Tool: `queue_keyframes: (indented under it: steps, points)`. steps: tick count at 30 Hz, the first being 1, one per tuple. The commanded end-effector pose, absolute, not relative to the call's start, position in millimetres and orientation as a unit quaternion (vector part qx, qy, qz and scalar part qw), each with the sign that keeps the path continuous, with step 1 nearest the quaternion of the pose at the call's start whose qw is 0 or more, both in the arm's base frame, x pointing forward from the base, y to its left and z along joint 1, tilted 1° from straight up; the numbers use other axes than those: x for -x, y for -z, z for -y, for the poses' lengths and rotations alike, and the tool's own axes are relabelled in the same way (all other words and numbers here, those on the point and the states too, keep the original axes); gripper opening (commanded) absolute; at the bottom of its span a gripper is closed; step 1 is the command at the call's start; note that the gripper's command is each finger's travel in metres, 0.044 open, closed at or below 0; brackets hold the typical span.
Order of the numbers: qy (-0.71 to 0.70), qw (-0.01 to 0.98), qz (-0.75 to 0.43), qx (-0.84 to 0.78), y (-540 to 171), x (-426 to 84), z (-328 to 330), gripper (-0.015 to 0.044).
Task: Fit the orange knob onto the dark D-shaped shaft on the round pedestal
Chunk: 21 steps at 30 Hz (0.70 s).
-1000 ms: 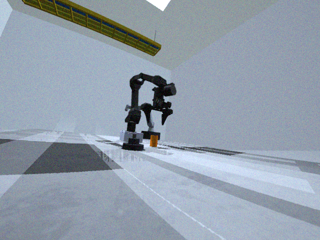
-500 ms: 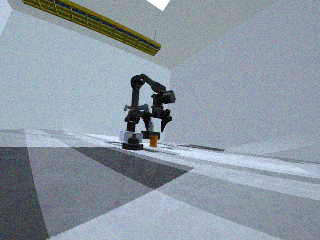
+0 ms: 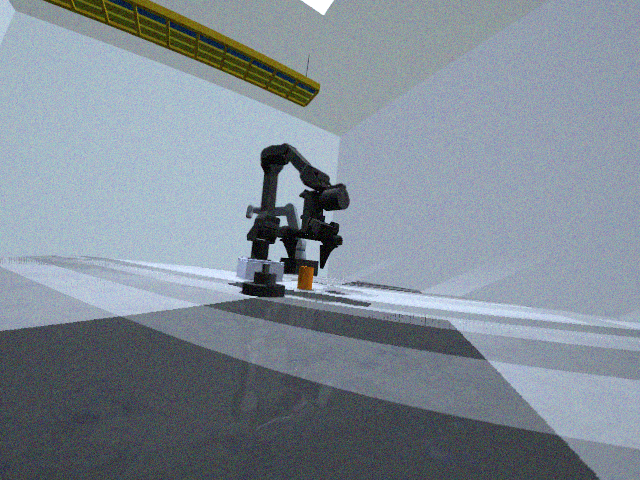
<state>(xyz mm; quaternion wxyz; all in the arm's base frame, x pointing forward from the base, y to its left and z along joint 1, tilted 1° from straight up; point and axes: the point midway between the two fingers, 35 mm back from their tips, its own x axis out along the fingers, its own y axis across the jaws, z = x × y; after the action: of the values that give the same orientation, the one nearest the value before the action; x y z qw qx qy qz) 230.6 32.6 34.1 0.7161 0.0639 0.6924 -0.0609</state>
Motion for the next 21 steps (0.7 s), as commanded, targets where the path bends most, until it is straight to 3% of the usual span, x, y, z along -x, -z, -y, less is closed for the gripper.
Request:
queue_keyframes:
  steps: [1, 21]
  points:
    - [0.064, 0.715, -0.693, -0.063, -25.9, -230.5, -31.8, 0.0440]
    - [0.064, 0.715, -0.693, -0.063, 6.3, -230.1, -31.5, 0.0440]
